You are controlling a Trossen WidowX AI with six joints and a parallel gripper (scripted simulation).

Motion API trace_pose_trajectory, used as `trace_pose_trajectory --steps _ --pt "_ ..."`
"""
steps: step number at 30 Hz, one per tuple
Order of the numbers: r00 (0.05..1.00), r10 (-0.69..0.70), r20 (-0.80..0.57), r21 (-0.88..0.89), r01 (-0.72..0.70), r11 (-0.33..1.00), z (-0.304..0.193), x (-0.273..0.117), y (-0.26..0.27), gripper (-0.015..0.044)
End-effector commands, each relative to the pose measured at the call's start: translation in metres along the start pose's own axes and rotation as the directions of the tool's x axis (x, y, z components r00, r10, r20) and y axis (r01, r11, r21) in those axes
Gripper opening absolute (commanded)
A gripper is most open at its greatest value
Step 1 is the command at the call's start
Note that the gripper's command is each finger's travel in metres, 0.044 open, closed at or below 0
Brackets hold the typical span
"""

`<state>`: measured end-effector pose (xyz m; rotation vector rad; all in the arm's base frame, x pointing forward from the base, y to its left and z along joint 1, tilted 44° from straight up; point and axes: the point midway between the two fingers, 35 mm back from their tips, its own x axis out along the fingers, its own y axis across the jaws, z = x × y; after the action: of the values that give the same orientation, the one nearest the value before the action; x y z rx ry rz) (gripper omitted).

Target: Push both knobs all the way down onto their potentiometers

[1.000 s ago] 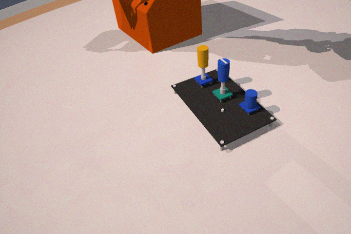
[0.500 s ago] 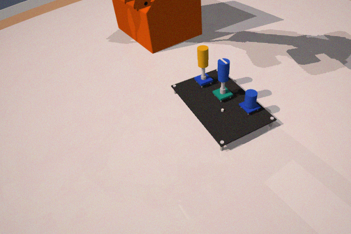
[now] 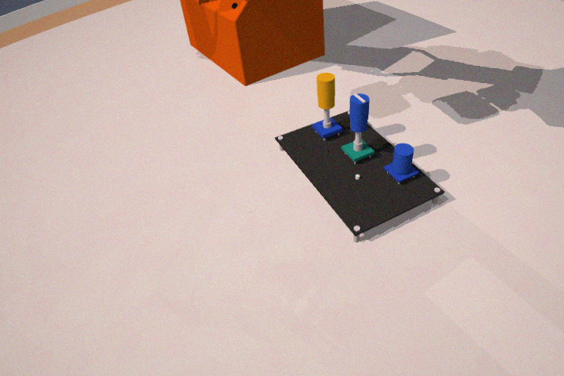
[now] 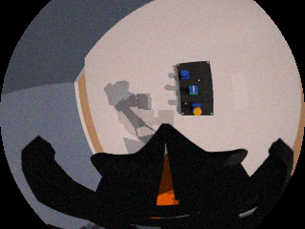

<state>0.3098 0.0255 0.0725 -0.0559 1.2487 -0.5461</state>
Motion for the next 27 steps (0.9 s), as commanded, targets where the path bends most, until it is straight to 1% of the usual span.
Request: trace_pose_trajectory --steps 1,7,13,17,20,27 --pt "0.996 -0.084 -0.032 -0.054 0.083 0.995 0.002 0.010 -0.010 0.0000" --pt "0.967 -0.237 -0.093 -0.171 0.219 0.961 0.000 0.028 -0.029 0.0000" --pt "0.916 -0.374 -0.142 -0.299 0.321 0.899 -0.001 0.042 -0.048 0.0000" --pt "0.910 -0.389 -0.146 -0.314 0.330 0.890 -0.001 0.046 -0.051 0.0000" --pt "0.909 -0.389 -0.146 -0.314 0.331 0.890 -0.004 0.062 -0.058 0.0000" --pt "0.909 -0.389 -0.146 -0.314 0.331 0.890 -0.004 0.063 -0.058 0.0000"
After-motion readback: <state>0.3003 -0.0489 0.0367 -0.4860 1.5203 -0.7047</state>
